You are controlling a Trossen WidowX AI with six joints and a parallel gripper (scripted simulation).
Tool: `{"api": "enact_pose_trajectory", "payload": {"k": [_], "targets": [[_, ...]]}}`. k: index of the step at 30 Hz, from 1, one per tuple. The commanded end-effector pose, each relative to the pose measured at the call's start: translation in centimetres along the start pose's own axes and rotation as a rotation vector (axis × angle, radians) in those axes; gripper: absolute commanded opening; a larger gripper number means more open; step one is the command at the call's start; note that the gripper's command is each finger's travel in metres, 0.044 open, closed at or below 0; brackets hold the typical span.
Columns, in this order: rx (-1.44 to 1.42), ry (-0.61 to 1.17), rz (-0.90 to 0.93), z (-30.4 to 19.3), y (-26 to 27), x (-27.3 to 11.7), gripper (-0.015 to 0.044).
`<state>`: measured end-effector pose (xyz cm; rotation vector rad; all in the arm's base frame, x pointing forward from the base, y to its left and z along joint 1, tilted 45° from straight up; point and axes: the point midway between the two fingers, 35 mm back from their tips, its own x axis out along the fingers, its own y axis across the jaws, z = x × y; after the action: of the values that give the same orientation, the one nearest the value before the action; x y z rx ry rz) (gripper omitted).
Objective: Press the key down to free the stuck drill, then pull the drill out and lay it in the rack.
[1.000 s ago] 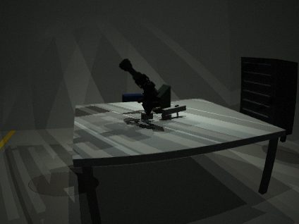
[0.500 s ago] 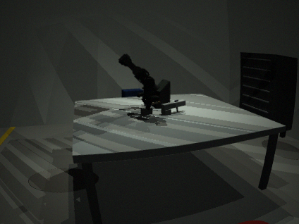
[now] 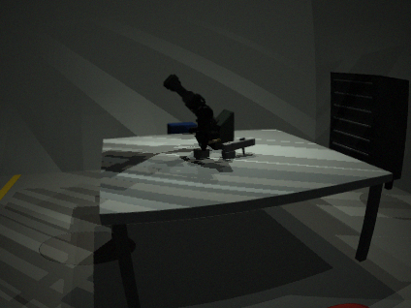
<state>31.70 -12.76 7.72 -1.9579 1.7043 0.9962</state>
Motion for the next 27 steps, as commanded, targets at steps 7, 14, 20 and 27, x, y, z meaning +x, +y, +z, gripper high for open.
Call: {"api": "enact_pose_trajectory", "payload": {"k": [7, 14, 20, 27], "targets": [[0.005, 0.005, -0.003, -0.2, -0.2, -0.4, 0.0], [0.004, 0.005, -0.003, -0.5, 1.0, -0.4, 0.0], [0.004, 0.005, -0.002, -0.9, 2.1, -0.5, 0.0], [0.004, 0.005, -0.002, -1.4, 3.4, -0.6, 0.0]]}}
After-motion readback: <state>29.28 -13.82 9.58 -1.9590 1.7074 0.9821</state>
